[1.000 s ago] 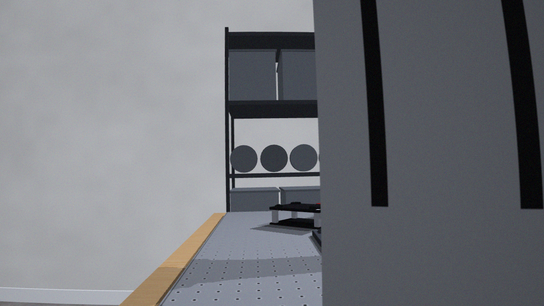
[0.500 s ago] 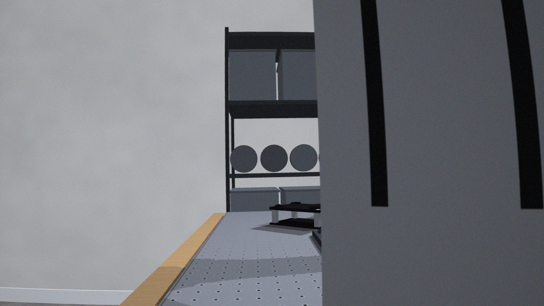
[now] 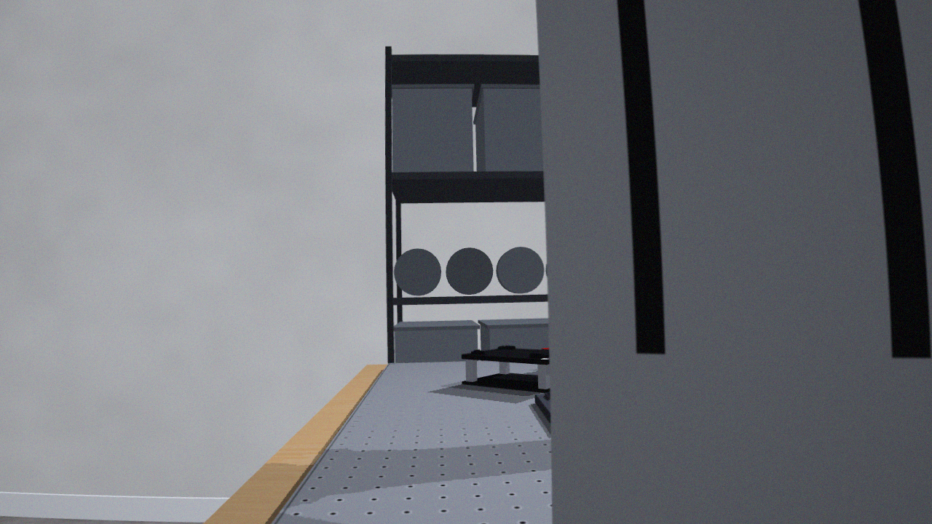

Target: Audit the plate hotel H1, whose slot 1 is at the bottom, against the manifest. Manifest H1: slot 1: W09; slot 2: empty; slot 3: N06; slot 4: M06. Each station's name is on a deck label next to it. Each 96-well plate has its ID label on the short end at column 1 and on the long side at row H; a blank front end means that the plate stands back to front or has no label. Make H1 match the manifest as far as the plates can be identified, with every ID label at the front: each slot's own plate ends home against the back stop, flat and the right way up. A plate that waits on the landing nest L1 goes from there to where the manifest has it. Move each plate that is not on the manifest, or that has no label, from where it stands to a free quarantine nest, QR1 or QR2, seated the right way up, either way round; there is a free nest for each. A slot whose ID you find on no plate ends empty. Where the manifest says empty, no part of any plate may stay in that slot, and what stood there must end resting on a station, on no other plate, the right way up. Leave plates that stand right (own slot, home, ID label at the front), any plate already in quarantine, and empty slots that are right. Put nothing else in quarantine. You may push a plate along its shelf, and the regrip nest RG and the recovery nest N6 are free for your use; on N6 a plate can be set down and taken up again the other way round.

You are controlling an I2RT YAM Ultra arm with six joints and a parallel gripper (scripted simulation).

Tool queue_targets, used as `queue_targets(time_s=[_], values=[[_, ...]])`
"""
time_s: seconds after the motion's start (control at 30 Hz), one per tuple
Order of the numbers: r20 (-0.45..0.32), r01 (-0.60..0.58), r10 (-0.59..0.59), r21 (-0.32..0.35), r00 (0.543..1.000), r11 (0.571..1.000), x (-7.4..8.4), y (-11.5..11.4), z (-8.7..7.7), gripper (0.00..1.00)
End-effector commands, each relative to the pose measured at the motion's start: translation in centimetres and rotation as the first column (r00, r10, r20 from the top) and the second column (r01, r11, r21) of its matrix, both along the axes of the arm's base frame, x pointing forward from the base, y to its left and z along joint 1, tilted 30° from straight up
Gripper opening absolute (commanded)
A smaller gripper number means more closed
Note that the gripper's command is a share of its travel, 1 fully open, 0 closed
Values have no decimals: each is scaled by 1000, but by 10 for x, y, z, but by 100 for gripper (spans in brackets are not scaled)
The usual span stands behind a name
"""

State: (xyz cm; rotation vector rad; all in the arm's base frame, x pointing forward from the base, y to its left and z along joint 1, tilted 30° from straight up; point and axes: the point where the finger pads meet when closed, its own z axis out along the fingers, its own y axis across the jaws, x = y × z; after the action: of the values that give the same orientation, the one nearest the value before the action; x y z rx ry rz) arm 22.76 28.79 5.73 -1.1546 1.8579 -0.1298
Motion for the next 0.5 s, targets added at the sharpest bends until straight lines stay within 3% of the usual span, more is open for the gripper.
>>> queue_targets(time_s=[0.0, 0.47], values=[[-7, -17, 17, -6, 1000, 1000, 0, -1, -12, 100], [-8, -18, 18, -6, 1000, 1000, 8, -7, -29, 100]])
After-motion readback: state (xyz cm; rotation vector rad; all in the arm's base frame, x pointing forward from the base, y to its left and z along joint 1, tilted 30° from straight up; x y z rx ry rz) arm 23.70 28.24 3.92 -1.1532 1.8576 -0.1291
